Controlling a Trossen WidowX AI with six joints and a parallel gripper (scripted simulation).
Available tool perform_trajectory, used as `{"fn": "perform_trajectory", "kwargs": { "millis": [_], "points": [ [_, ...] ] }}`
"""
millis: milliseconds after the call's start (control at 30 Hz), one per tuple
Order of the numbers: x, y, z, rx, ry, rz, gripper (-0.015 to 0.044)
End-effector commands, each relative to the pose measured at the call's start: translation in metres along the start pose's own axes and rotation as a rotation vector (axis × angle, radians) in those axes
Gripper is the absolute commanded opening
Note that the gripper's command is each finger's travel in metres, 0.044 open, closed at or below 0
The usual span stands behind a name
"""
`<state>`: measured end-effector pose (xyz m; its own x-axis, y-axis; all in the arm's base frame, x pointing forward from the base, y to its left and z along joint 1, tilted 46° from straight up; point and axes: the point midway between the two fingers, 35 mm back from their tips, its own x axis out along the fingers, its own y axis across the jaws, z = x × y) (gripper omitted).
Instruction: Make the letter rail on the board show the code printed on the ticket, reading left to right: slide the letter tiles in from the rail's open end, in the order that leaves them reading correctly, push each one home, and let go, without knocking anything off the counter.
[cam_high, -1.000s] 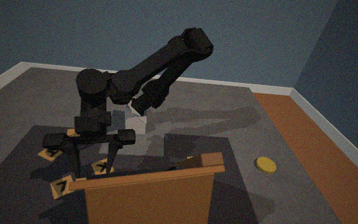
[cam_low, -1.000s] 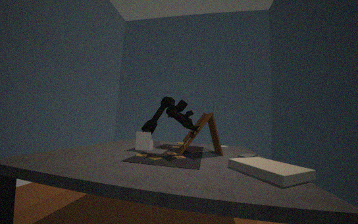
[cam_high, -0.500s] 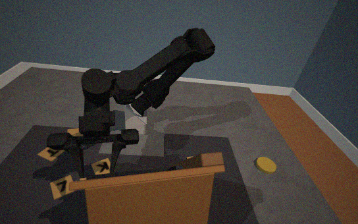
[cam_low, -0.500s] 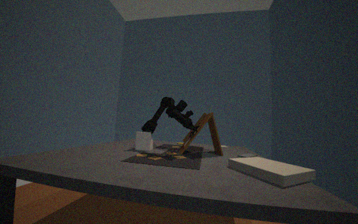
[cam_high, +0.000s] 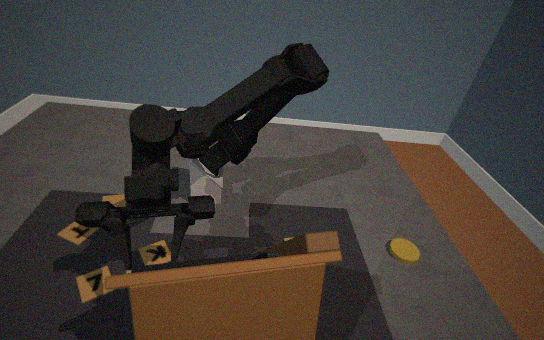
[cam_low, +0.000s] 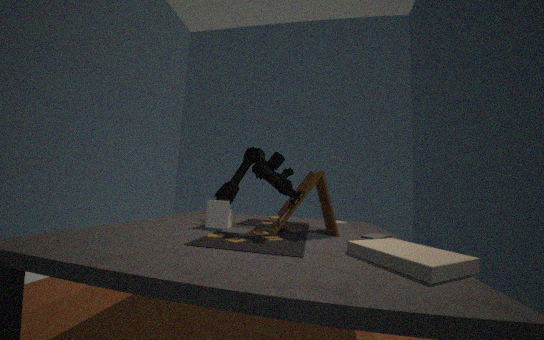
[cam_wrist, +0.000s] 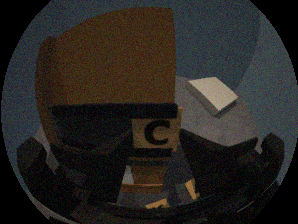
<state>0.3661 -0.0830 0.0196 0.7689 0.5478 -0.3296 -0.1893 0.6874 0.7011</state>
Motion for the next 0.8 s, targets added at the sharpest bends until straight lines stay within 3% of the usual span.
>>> {"fn": "perform_trajectory", "kwargs": {
  "millis": [0, 767],
  "points": [
    [0.0, 0.002, -0.001, 0.005, 0.0, -0.004, 0.0],
    [0.0, 0.016, -0.002, 0.006, 0.0, -0.004, 0.0]
  ]
}}
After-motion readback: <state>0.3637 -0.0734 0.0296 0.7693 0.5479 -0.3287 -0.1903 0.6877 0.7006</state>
